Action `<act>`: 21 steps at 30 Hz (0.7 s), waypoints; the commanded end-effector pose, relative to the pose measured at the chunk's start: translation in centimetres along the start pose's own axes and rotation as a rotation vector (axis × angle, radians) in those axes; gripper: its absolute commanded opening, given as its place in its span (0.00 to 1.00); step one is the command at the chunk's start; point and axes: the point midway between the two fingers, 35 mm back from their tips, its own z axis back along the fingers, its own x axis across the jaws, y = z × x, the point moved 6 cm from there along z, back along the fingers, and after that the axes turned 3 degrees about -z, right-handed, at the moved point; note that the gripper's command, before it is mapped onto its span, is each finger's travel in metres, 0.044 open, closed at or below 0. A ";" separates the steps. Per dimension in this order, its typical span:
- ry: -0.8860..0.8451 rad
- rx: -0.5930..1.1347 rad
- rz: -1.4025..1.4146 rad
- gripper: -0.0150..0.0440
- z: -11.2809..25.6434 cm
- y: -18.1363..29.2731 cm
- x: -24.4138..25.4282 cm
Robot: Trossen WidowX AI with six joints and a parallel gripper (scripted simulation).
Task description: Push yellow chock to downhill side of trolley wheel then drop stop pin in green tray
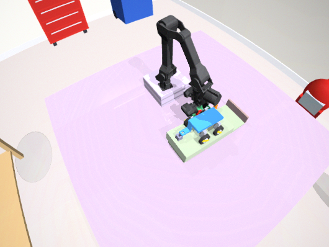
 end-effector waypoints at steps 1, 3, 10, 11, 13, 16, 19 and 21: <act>0.000 0.000 0.000 0.75 0.0 0.0 0.0; 0.000 0.000 0.000 0.83 0.0 0.0 0.0; 0.001 -0.001 0.000 0.83 0.3 0.0 -0.1; 0.001 -0.001 0.001 0.83 0.6 0.0 -0.1; 0.002 -0.003 0.001 0.83 1.4 0.0 -0.2; 0.002 -0.004 0.002 0.83 2.4 -0.2 -0.3; 0.002 -0.005 0.002 0.96 3.0 -0.2 -0.4; 0.002 -0.005 0.002 1.00 3.9 -0.2 -0.5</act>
